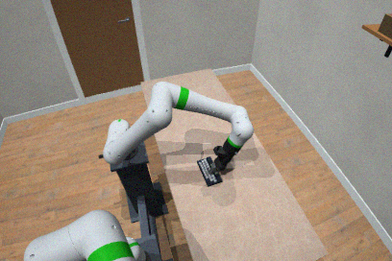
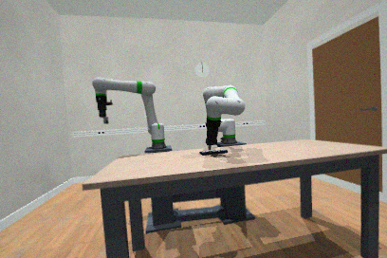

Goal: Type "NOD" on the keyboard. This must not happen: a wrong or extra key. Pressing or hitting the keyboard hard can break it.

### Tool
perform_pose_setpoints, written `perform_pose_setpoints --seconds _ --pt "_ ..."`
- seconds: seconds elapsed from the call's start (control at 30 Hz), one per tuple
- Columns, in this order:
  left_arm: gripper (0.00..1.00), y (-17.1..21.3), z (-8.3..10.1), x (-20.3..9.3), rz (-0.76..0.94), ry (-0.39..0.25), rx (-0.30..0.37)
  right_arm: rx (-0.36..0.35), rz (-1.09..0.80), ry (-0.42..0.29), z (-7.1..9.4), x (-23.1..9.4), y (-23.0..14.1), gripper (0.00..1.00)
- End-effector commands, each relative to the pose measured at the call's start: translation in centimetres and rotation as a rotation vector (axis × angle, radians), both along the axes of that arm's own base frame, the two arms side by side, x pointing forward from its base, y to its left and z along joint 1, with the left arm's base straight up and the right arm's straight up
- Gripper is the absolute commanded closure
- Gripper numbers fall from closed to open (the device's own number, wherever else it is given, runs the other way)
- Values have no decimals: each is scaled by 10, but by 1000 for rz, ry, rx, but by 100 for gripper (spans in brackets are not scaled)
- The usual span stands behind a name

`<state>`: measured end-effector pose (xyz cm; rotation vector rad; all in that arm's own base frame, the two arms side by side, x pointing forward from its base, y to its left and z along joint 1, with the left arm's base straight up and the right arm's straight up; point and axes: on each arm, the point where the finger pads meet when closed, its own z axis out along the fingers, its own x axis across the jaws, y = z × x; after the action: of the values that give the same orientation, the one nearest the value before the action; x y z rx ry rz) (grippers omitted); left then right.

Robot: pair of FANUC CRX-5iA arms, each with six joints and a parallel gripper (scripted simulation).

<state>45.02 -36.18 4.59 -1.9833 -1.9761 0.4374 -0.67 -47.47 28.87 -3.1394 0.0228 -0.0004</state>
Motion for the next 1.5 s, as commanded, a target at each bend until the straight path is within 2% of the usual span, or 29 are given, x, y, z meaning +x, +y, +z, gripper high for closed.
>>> perform_pose_setpoints --seconds 0.0,0.5,1.47 --pt "100 -6 1 0 -1 -1 -2 -2 0 0 1 0 0 0" --pt "100 -35 2 0 -1 -1 -2 -2 0 0 1 0 0 0" --pt "100 -36 -5 0 -1 -1 -2 -2 0 0 1 0 0 0"
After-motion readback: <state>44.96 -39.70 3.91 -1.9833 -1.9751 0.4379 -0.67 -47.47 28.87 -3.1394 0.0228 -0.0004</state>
